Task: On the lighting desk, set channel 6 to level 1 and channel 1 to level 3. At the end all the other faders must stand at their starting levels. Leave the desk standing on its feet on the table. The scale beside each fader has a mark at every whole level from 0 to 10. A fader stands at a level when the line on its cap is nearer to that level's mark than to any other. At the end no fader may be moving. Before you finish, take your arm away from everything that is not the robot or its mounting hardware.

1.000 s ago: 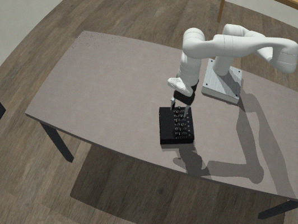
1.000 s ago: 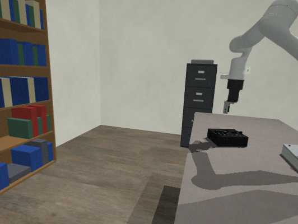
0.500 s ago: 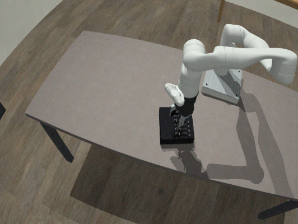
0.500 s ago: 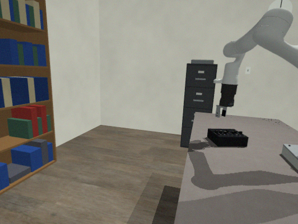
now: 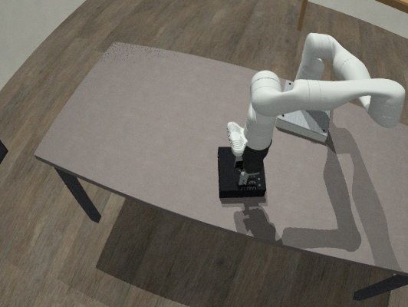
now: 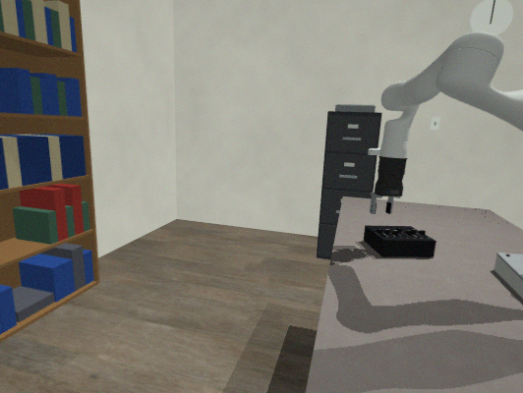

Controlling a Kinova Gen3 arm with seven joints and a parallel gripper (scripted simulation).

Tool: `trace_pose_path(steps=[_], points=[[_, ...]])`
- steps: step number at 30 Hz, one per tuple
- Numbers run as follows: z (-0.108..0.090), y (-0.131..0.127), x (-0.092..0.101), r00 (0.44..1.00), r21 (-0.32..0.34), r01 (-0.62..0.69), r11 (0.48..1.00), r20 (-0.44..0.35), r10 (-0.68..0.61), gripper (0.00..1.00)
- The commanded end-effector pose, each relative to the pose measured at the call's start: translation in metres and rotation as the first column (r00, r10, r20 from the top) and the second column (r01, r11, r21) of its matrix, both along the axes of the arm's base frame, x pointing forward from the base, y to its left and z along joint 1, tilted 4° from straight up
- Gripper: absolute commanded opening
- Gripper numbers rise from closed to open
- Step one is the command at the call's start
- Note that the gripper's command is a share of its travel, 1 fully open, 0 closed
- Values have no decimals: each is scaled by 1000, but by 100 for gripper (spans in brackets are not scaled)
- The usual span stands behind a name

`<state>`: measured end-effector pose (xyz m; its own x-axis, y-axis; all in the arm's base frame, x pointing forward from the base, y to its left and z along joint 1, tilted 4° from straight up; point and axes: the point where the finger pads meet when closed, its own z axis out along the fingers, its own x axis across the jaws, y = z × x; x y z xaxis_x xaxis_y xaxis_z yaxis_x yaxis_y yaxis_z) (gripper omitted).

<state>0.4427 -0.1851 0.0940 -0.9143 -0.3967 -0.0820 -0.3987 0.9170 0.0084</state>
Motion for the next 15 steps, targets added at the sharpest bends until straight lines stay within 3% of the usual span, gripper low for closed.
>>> trace_pose_path(steps=[1,15], points=[[-6,0,1,999,-1,36,999,-12,-36,100],[-15,2,6,989,7,146,989,-18,-146,100]])
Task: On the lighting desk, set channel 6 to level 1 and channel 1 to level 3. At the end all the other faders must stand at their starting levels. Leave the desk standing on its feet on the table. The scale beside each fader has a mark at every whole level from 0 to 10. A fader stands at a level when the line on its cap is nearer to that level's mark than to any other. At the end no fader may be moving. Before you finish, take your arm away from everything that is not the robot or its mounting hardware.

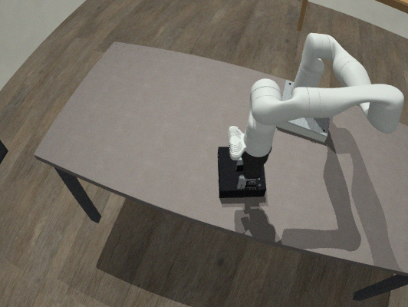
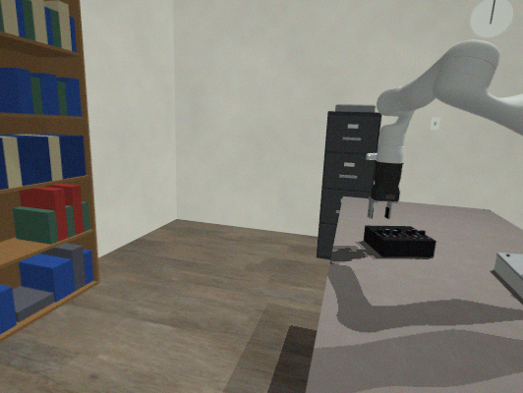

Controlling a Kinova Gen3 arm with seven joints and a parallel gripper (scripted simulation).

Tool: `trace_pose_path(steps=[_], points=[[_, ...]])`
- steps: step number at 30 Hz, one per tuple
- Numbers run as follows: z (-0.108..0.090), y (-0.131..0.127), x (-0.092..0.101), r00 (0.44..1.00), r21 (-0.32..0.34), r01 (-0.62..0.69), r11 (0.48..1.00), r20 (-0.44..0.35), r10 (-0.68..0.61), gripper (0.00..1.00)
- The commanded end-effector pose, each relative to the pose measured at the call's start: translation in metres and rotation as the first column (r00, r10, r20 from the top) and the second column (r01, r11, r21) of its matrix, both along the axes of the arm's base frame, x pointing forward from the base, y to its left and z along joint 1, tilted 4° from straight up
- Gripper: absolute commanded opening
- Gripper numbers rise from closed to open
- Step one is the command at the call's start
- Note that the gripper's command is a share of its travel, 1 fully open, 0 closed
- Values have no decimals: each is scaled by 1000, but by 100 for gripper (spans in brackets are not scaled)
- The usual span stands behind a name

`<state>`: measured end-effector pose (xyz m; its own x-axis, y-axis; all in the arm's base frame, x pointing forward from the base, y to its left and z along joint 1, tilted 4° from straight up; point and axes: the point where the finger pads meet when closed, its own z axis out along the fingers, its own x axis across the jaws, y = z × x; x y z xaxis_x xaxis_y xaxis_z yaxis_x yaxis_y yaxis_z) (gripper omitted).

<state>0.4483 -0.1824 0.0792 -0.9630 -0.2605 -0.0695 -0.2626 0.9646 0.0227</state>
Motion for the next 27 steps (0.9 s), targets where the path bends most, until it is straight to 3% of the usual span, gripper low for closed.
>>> trace_pose_path(steps=[1,4,5,27], points=[[0,0,0,1000,-1,3,1000,-1,-3,100],[0,0,0,1000,-1,4,1000,-1,-4,100],[0,0,0,1000,-1,4,1000,-1,-4,0],[0,0,0,1000,-1,4,1000,-1,-4,0]])
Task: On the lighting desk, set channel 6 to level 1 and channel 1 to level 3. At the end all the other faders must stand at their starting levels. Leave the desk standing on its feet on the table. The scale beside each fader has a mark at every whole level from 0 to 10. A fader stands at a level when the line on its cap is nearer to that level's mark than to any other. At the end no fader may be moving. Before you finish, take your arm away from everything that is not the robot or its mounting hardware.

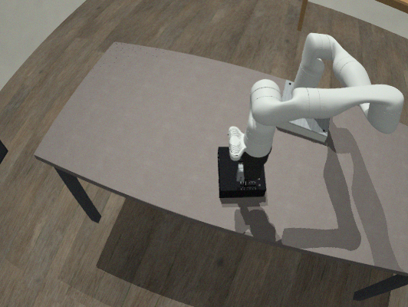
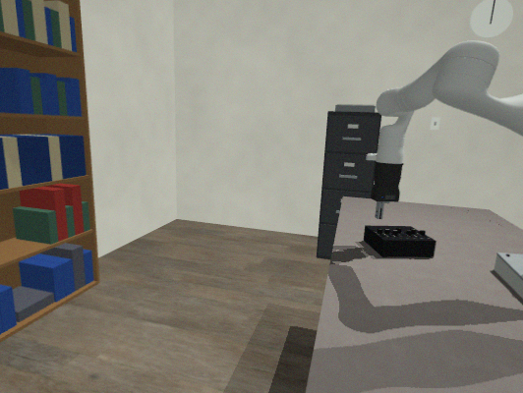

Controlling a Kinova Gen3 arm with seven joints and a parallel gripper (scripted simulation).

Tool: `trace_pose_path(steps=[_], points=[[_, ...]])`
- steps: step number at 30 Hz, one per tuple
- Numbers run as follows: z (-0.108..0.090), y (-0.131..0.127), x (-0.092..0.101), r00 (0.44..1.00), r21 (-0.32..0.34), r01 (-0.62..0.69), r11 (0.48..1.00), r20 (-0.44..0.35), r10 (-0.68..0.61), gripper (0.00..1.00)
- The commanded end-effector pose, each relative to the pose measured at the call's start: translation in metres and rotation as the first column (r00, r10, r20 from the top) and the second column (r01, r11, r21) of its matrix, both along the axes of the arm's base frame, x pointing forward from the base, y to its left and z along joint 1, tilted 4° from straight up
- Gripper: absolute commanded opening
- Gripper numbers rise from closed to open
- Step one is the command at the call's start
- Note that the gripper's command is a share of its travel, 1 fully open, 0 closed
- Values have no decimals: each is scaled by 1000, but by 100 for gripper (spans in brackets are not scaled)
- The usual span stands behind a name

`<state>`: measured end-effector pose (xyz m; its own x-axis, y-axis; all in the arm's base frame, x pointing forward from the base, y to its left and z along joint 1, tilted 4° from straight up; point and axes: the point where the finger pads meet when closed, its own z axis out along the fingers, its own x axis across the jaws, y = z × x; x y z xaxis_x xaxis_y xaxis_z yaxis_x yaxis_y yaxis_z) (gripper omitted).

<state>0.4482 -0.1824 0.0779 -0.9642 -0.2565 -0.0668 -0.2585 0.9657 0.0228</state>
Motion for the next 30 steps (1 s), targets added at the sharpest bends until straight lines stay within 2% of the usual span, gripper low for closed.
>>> trace_pose_path(steps=[1,30], points=[[1,0,0,1000,0,0,1000,2,0,0],[-2,0,1,1000,-1,0,1000,2,0,0]])
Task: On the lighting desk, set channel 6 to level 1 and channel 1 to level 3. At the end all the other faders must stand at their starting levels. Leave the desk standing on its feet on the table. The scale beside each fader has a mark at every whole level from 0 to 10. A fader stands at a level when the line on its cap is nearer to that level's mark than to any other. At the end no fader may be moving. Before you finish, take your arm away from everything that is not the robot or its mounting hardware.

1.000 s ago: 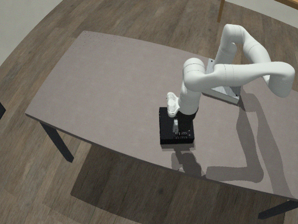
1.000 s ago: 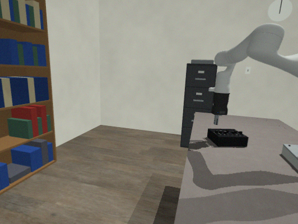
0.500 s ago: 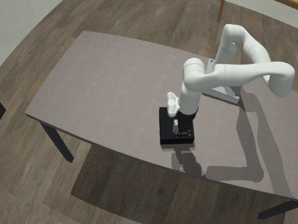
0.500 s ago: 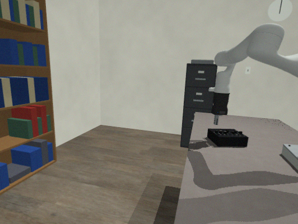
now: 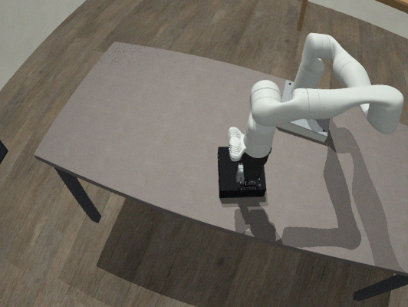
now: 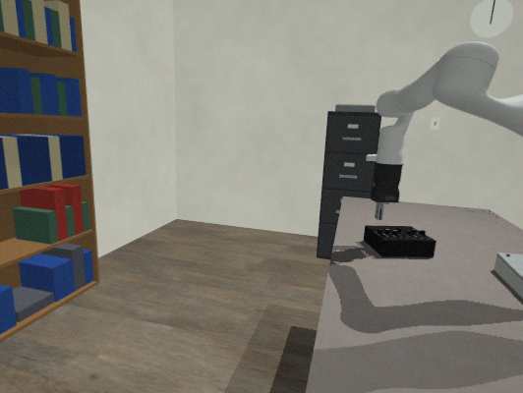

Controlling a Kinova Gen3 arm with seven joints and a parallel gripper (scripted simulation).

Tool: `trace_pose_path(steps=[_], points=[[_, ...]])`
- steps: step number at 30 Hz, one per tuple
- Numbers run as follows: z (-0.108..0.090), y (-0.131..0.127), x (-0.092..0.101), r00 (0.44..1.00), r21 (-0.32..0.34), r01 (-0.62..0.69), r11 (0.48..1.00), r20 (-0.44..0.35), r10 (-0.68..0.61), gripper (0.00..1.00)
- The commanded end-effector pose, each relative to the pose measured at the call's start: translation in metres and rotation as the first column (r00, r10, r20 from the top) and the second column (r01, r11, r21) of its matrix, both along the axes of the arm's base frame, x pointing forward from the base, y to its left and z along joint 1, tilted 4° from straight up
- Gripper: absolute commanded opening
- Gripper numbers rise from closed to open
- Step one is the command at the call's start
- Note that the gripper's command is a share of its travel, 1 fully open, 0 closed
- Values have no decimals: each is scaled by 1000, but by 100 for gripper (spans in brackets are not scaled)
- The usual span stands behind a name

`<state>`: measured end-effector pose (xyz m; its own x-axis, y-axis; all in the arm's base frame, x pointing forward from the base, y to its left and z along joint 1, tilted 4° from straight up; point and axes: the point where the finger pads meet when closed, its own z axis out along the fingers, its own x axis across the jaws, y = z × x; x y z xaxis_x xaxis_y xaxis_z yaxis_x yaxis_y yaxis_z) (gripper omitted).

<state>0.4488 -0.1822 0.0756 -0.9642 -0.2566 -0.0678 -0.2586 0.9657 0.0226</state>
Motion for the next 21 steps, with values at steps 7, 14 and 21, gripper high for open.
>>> trace_pose_path(steps=[7,14,21], points=[[-3,0,0,1000,-1,1,1000,1,-1,0],[-8,0,1,1000,-1,1,1000,1,0,0],[-12,0,1,1000,-1,1,1000,1,-1,0]])
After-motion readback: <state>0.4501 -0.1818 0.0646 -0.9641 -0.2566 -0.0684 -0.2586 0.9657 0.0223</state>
